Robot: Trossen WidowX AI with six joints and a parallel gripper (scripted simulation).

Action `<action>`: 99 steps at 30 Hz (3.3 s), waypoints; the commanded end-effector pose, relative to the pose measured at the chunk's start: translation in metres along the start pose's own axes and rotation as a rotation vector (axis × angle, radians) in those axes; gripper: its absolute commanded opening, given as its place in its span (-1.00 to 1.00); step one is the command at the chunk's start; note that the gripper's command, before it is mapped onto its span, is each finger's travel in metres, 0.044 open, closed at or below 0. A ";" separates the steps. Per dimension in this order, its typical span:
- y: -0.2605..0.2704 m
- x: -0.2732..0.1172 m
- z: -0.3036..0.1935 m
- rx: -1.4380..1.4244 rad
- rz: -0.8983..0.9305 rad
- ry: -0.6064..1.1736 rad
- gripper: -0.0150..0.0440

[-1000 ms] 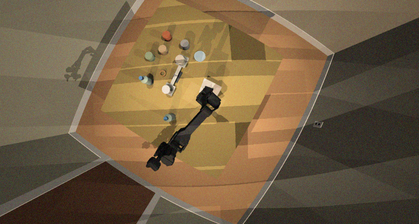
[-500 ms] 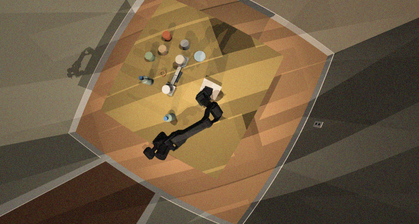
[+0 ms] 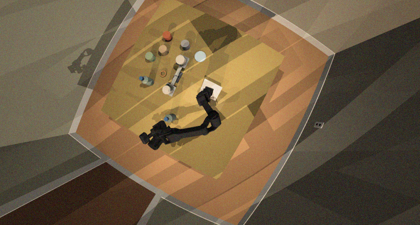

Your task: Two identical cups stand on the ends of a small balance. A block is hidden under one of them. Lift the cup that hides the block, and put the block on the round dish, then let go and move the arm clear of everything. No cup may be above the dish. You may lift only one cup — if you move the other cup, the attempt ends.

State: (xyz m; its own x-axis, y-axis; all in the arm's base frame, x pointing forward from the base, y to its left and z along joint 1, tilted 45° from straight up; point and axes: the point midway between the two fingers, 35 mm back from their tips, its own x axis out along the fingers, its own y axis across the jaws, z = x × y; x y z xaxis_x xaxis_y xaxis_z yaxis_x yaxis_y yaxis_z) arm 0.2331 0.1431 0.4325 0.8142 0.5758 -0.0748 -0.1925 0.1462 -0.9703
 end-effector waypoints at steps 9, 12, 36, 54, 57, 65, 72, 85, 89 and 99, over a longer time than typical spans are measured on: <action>0.051 0.020 -0.067 0.140 0.189 0.162 1.00; 0.064 0.021 -0.085 0.187 0.231 0.204 1.00; 0.162 -0.021 -0.205 0.711 0.453 0.504 1.00; 0.221 -0.084 -0.252 1.234 0.443 0.654 1.00; 0.229 -0.095 -0.256 1.327 0.424 0.669 1.00; 0.248 -0.122 -0.264 1.582 0.346 0.696 1.00; 0.261 -0.145 -0.266 1.806 0.246 0.697 1.00; 0.276 -0.183 -0.265 2.199 -0.017 0.628 1.00; 0.278 -0.190 -0.264 2.269 -0.080 0.604 1.00; 0.274 -0.177 -0.267 2.416 -0.034 0.631 1.00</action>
State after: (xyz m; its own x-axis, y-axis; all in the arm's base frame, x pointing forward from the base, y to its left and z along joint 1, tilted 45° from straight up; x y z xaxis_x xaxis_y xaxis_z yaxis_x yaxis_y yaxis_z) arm 0.1762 -0.1353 0.1167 0.7540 0.4065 -0.5160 0.1472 0.6610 0.7358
